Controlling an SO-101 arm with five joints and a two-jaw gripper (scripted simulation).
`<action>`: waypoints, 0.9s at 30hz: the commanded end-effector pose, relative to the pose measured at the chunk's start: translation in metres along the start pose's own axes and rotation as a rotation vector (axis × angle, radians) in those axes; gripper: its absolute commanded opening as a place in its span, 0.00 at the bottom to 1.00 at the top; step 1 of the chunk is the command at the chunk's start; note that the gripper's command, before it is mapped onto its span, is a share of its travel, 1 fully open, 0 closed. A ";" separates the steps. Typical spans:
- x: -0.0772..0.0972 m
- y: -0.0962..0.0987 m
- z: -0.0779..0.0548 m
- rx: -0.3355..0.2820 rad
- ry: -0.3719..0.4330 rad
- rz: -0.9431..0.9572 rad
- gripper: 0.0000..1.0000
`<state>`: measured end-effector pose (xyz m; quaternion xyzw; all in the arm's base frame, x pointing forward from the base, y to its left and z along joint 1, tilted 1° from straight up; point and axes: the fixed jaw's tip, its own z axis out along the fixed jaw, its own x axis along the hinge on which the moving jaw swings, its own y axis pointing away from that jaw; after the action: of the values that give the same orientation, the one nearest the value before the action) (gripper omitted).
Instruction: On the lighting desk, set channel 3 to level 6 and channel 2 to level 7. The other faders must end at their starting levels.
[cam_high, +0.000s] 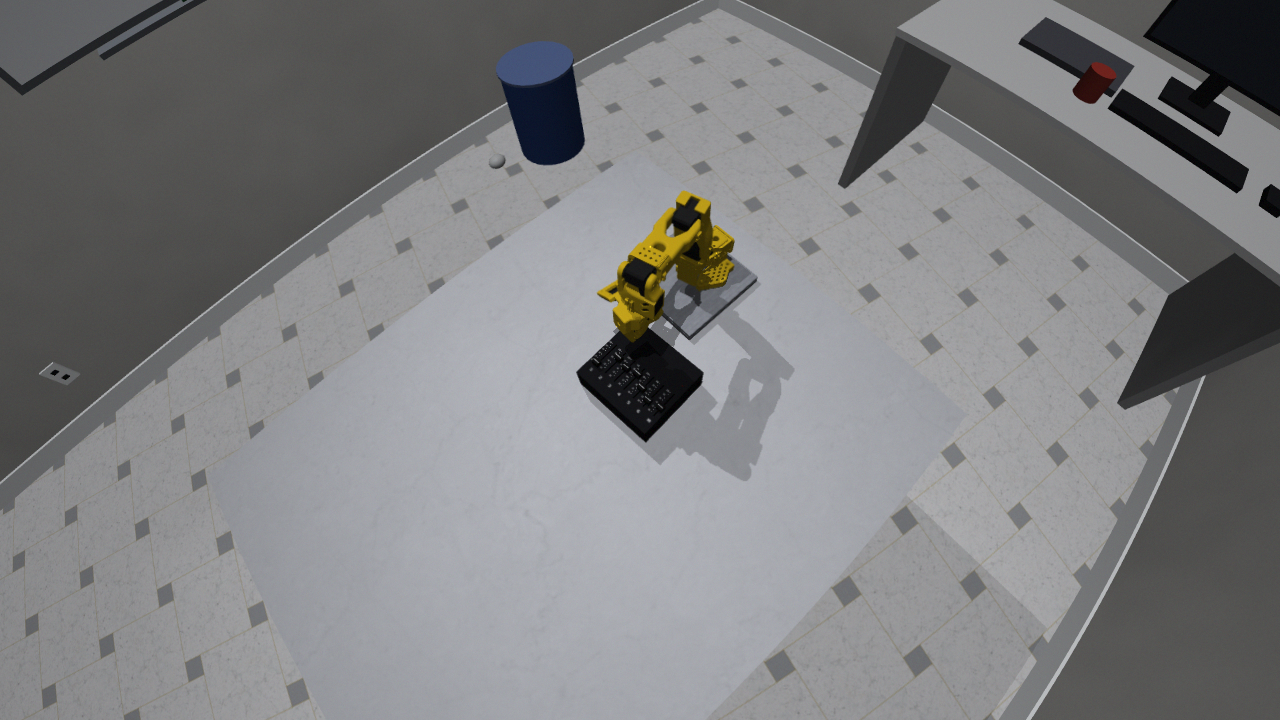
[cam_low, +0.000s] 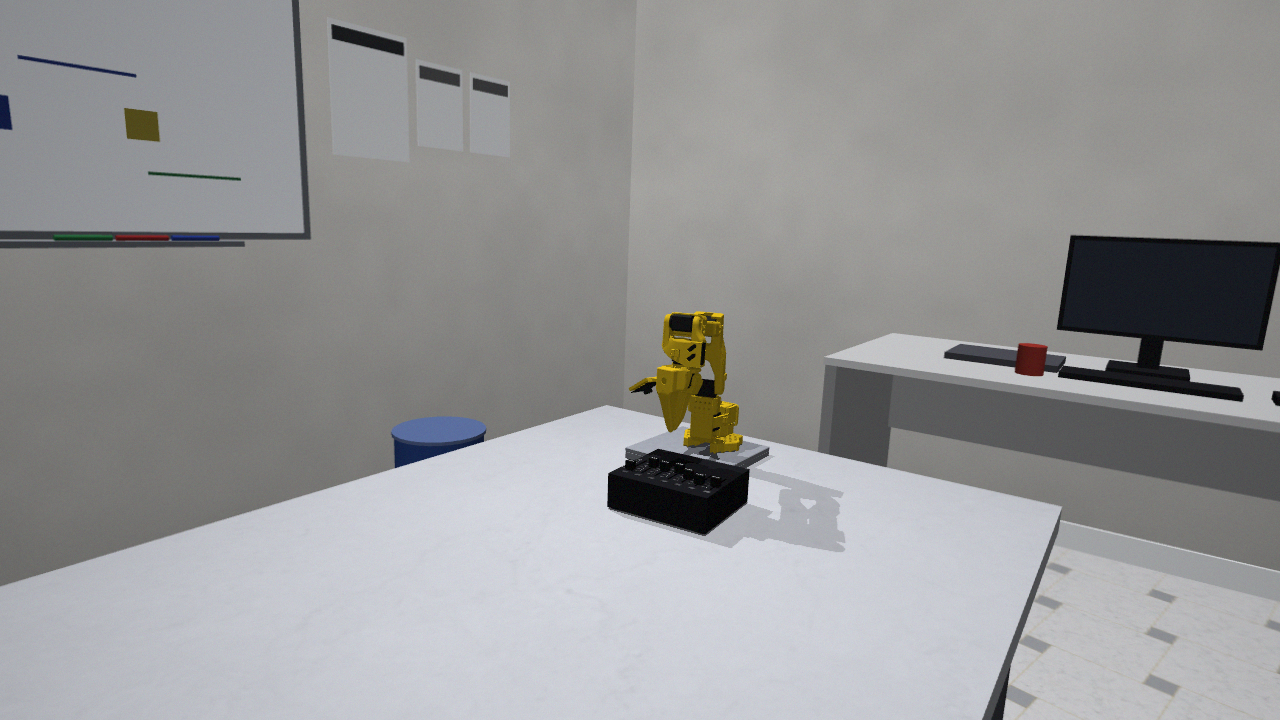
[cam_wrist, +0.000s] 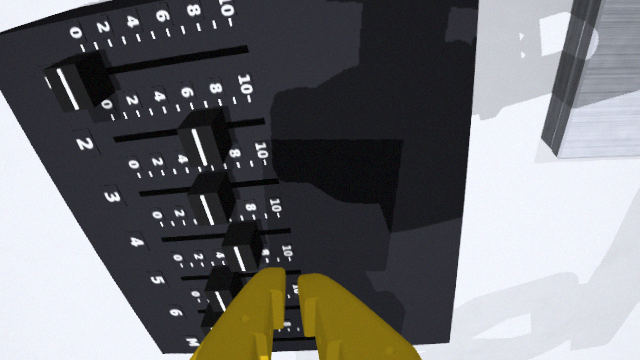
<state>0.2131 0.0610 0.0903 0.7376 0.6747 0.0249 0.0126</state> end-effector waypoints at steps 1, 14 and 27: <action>-0.002 -0.001 0.000 -0.004 0.002 -0.003 0.00; -0.002 -0.001 0.000 -0.004 0.002 -0.003 0.00; -0.012 0.002 -0.001 -0.007 0.000 0.042 0.00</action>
<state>0.2135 0.0560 0.0905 0.7437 0.6679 0.0245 0.0128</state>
